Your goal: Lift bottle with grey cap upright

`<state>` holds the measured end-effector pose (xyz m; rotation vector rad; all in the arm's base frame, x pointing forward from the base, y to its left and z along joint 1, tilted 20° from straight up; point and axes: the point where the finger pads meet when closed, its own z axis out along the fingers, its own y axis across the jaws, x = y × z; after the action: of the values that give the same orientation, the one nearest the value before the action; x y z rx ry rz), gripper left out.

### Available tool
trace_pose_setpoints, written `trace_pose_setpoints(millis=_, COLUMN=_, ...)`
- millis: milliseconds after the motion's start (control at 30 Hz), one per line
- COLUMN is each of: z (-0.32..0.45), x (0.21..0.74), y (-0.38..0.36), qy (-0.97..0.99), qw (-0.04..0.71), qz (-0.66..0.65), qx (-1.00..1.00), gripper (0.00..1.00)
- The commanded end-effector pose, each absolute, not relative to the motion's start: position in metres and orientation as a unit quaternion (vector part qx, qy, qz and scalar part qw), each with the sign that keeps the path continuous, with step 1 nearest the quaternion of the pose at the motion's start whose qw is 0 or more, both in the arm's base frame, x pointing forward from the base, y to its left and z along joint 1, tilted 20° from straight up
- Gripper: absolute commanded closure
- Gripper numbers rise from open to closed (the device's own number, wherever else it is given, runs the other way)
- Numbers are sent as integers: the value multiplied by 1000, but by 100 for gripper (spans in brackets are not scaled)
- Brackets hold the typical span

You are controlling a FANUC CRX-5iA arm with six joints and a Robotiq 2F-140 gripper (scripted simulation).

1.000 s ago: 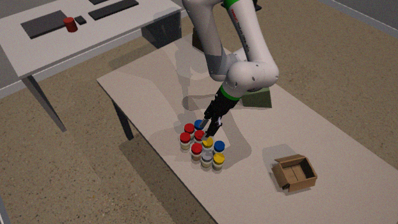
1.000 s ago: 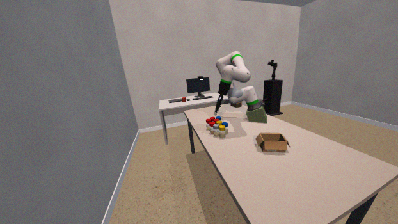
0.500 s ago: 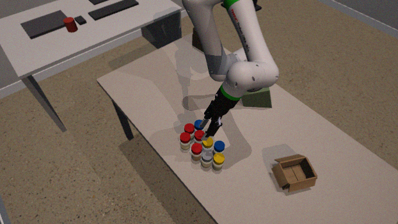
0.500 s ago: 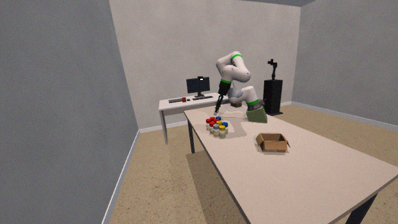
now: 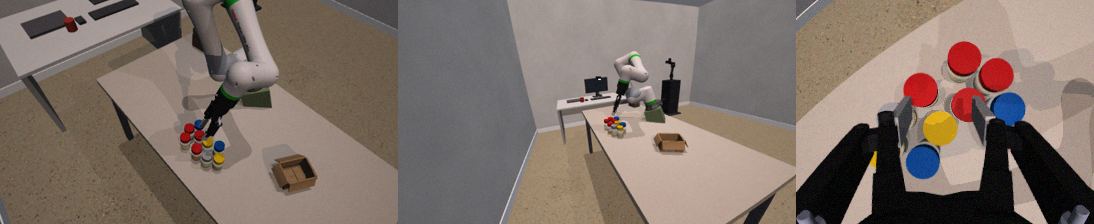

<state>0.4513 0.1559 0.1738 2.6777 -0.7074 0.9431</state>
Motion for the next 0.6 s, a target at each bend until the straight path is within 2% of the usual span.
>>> trace_pose_setpoints(millis=0, z=174, x=452, y=156, qy=-240, qw=107, qz=321, qx=910, gripper=49)
trace_pose_setpoints(millis=100, z=174, x=452, y=156, qy=-240, qw=107, qz=321, qx=910, gripper=49)
trace_pose_setpoints(millis=433, z=151, x=423, y=222, qy=-240, qw=107, qz=322, qx=910, gripper=49)
trace_pose_setpoints(millis=567, z=151, x=423, y=222, qy=-240, qw=107, qz=322, qx=910, gripper=49)
